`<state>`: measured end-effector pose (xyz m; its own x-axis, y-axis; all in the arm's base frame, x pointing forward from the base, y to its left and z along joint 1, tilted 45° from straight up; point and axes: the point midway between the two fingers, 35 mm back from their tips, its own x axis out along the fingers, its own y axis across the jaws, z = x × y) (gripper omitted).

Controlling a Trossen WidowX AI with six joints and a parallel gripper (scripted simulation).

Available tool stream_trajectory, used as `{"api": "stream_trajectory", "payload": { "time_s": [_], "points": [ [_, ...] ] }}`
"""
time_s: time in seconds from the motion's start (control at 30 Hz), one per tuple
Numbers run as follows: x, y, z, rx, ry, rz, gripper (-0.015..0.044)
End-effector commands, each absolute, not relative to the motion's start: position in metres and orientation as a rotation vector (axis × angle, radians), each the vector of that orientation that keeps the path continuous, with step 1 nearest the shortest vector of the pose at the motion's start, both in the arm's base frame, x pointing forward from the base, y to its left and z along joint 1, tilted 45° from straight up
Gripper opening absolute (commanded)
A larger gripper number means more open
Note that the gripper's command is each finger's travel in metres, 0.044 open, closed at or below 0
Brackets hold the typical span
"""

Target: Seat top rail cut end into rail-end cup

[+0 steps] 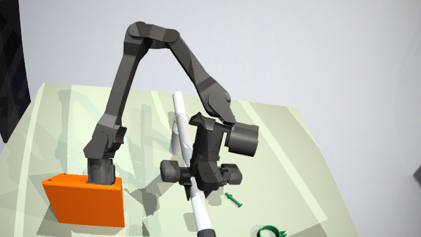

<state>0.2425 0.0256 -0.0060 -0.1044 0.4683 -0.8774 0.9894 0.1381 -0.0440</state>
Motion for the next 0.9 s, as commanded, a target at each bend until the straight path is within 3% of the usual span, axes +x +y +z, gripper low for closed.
{"api": "stream_trajectory", "payload": {
  "time_s": [0.0, 0.87],
  "points": [
    [0.243, 0.026, -0.006, 1.424, 1.680, -0.895, 0.0000],
    [0.247, 0.014, -0.012, 1.424, 1.679, -0.896, 0.0000]
  ]
}}
